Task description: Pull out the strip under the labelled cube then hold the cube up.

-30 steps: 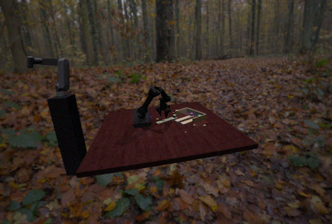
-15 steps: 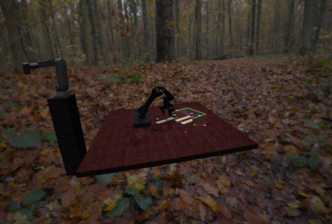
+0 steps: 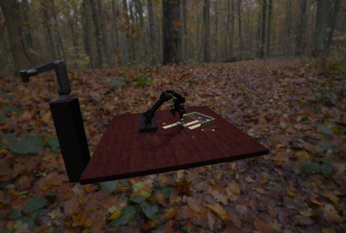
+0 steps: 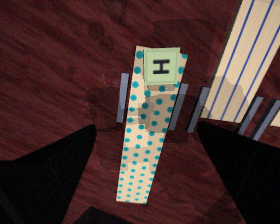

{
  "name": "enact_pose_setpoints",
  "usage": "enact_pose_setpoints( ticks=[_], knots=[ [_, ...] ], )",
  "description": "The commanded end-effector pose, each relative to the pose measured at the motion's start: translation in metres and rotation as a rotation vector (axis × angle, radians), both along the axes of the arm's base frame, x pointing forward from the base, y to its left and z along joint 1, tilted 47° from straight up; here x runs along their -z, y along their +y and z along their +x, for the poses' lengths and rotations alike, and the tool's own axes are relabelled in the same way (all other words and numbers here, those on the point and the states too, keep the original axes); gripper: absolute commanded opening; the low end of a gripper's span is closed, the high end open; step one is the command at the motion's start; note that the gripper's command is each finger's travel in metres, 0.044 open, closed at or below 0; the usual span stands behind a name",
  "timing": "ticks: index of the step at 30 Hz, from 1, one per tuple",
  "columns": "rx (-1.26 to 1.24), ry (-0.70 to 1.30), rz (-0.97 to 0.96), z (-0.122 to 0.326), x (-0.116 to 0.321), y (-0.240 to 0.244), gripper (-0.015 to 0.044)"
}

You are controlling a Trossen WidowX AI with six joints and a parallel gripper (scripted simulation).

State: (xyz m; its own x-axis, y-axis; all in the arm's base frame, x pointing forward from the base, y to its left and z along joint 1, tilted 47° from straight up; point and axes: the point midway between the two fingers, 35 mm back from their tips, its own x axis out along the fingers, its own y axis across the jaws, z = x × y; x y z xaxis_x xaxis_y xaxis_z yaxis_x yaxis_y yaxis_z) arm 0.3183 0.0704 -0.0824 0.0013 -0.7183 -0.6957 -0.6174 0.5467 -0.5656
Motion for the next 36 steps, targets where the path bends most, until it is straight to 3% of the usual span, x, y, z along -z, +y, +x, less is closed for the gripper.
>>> enact_pose_setpoints(
  ticks=[1, 13, 21, 36],
  knots=[
    [-0.006, -0.003, -0.002, 0.014, 0.002, 0.006, 0.044],
    [-0.006, -0.005, -0.001, 0.047, 0.006, 0.019, 0.044],
    [-0.006, -0.005, -0.001, 0.048, 0.014, 0.012, 0.025],
    [-0.006, -0.006, -0.002, 0.048, 0.031, -0.006, 0.025]
  ],
)
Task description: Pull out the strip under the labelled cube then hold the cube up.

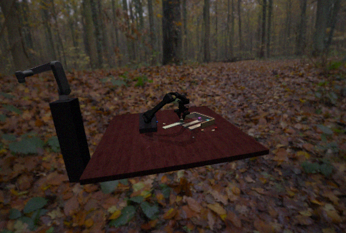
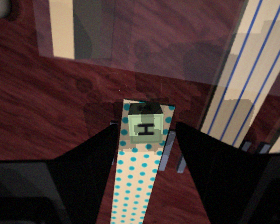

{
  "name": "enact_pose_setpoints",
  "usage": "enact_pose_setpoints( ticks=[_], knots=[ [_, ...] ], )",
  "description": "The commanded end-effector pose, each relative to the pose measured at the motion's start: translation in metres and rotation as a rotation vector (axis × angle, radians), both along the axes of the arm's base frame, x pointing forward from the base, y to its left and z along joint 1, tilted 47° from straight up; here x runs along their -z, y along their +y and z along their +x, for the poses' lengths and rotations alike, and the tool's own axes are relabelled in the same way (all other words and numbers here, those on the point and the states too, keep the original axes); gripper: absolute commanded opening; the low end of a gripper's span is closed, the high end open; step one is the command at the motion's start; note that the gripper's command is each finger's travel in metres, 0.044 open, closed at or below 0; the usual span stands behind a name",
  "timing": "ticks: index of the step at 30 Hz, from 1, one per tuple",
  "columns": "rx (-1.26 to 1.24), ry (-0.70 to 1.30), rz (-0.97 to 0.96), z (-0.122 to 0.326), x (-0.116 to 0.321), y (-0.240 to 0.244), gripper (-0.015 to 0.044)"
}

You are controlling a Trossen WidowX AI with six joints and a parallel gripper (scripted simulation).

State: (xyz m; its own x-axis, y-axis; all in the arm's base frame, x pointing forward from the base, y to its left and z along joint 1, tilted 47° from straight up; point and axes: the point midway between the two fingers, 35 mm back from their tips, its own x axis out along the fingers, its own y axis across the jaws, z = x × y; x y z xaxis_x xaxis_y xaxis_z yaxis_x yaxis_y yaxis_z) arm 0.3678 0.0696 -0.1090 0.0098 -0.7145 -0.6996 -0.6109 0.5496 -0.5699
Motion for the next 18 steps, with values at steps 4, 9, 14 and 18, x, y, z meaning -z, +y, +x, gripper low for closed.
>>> enact_pose_setpoints(
  ticks=[4, 9, 14, 18],
  knots=[
    [-0.006, 0.006, -0.008, -0.002, 0.009, -0.01, 0.025],
    [-0.006, 0.006, -0.008, -0.002, 0.014, -0.016, 0.025],
    [-0.006, 0.006, -0.009, -0.002, 0.018, -0.02, 0.025],
    [0.001, 0.001, -0.003, -0.001, 0.016, -0.018, 0.0198]
  ],
)
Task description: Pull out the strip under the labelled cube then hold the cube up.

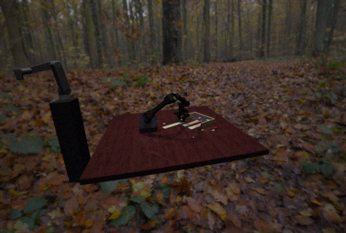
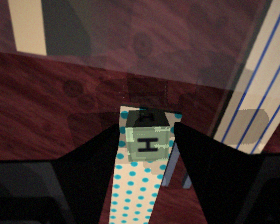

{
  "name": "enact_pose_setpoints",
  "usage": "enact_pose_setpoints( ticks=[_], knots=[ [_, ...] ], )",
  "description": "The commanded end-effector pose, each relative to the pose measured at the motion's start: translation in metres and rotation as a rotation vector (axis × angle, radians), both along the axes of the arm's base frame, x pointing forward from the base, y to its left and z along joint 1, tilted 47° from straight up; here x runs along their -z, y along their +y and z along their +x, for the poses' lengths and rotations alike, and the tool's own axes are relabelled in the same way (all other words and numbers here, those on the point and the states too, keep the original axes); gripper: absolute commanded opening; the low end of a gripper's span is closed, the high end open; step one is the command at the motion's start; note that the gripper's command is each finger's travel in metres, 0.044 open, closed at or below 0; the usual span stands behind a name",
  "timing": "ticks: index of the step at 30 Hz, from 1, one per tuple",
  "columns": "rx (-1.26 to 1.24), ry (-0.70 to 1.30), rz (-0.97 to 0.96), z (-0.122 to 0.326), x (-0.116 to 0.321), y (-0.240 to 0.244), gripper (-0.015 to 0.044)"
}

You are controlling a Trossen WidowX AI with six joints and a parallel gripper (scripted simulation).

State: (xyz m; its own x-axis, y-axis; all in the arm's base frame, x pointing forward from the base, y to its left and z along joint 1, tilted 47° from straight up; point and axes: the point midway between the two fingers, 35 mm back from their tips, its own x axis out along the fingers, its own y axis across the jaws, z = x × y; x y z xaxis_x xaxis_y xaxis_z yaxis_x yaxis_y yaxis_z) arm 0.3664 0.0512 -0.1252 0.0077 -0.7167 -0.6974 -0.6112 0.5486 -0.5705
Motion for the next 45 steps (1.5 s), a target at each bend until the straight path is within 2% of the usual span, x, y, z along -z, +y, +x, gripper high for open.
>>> enact_pose_setpoints(
  ticks=[1, 2, 9, 13, 27, 41, 45],
  knots=[
    [0.0, -0.001, 0.0, 0.0, 0.0, 0.0, 0.0171],
    [0.0, -0.001, 0.0, 0.0, 0.0, 0.0, 0.0145],
    [0.0, -0.001, 0.0, 0.0, 0.0, 0.0, 0.0098],
    [0.0, 0.001, 0.001, -0.002, -0.002, 0.001, 0.0],
    [-0.007, 0.008, -0.004, -0.055, -0.041, 0.017, 0.0],
    [-0.007, 0.009, -0.005, -0.08, -0.047, 0.012, 0.0],
    [-0.007, 0.009, -0.003, -0.079, -0.059, 0.026, 0.0]
  ],
)
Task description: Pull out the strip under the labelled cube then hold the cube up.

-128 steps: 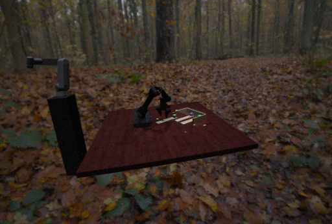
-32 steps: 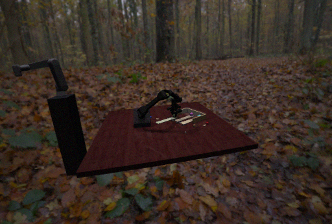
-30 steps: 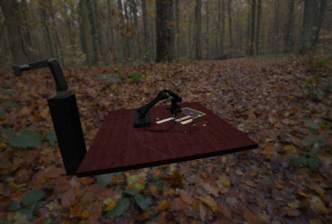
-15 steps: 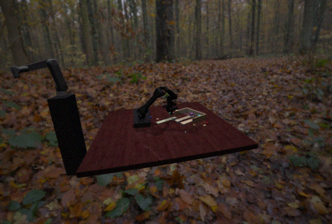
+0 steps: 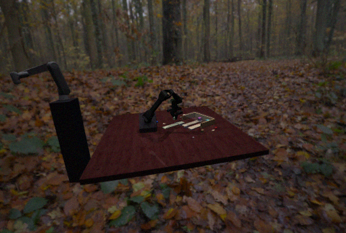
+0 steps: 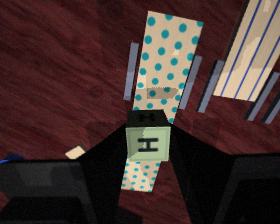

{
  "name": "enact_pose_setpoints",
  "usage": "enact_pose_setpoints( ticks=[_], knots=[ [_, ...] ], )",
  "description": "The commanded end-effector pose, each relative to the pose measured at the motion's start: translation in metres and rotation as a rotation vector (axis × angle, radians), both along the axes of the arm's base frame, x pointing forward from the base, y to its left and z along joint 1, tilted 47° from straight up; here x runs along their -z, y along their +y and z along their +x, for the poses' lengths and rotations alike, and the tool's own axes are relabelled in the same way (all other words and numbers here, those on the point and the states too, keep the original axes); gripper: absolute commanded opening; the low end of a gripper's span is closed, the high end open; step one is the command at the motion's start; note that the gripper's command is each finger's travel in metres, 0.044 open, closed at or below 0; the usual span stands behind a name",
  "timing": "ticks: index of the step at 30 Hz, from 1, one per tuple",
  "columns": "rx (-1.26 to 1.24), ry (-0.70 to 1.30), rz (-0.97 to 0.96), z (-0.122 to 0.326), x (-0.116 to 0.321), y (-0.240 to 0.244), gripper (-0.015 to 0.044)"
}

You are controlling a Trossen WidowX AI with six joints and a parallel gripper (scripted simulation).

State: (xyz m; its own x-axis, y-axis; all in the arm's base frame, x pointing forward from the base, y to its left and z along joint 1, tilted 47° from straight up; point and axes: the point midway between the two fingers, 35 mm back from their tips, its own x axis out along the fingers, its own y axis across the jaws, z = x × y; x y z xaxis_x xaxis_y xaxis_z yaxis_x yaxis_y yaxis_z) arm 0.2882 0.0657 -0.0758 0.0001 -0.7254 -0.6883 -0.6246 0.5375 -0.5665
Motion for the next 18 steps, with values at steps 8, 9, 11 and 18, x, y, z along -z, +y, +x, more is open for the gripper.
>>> enact_pose_setpoints(
  ticks=[8, 9, 11, 18],
  knots=[
    [-0.001, -0.008, 0.01, -0.0017, -0.0228, 0.0241, 0.0],
    [-0.001, -0.008, 0.01, -0.0017, -0.0228, 0.0241, 0.0],
    [-0.001, -0.008, 0.01, -0.0017, -0.0228, 0.0241, 0.0],
    [-0.001, -0.008, 0.01, -0.0017, -0.0228, 0.0241, 0.0]
  ],
)
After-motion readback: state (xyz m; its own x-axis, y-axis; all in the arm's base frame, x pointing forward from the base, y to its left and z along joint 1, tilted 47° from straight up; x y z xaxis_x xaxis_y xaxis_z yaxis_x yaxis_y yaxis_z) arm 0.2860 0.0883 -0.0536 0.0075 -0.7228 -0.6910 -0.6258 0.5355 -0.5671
